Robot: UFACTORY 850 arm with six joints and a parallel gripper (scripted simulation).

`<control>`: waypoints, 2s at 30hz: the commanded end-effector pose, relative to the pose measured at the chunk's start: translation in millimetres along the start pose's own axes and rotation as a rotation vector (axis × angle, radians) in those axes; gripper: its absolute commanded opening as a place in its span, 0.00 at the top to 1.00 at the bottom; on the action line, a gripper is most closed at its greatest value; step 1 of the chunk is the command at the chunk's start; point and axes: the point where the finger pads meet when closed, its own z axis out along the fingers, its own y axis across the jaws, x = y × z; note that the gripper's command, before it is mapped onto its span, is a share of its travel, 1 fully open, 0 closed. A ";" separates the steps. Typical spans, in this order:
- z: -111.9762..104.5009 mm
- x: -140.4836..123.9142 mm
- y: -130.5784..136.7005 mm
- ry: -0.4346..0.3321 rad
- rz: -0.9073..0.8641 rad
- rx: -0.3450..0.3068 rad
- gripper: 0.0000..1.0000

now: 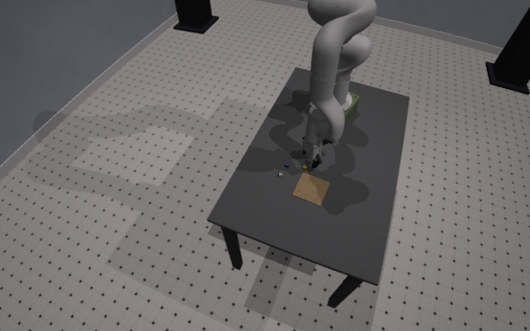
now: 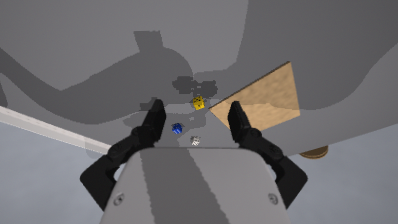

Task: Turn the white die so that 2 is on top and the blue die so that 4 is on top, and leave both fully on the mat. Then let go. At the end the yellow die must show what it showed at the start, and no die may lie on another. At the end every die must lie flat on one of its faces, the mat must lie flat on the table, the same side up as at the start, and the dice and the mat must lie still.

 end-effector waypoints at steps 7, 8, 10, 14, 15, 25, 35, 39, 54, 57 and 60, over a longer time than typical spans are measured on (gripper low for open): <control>-12.2 -0.4 0.4 -0.002 0.000 0.002 0.00; -13.5 -0.4 0.4 -0.002 0.000 0.002 0.00; -16.1 -0.4 0.4 -0.002 0.000 0.002 0.00; -20.5 -0.4 0.4 -0.002 0.000 0.002 0.00; -21.4 -0.4 0.4 -0.002 0.000 0.002 0.00; -28.1 -0.4 0.3 -0.002 0.000 0.002 0.00; -33.6 -0.4 0.4 -0.002 0.000 0.002 0.00; -36.1 -0.4 0.4 -0.002 0.000 0.002 0.00; -44.2 -0.4 0.4 -0.002 0.000 0.002 0.00; -46.3 -0.4 0.4 -0.002 0.000 0.002 0.00; -48.7 -0.4 0.4 -0.002 0.000 0.002 0.00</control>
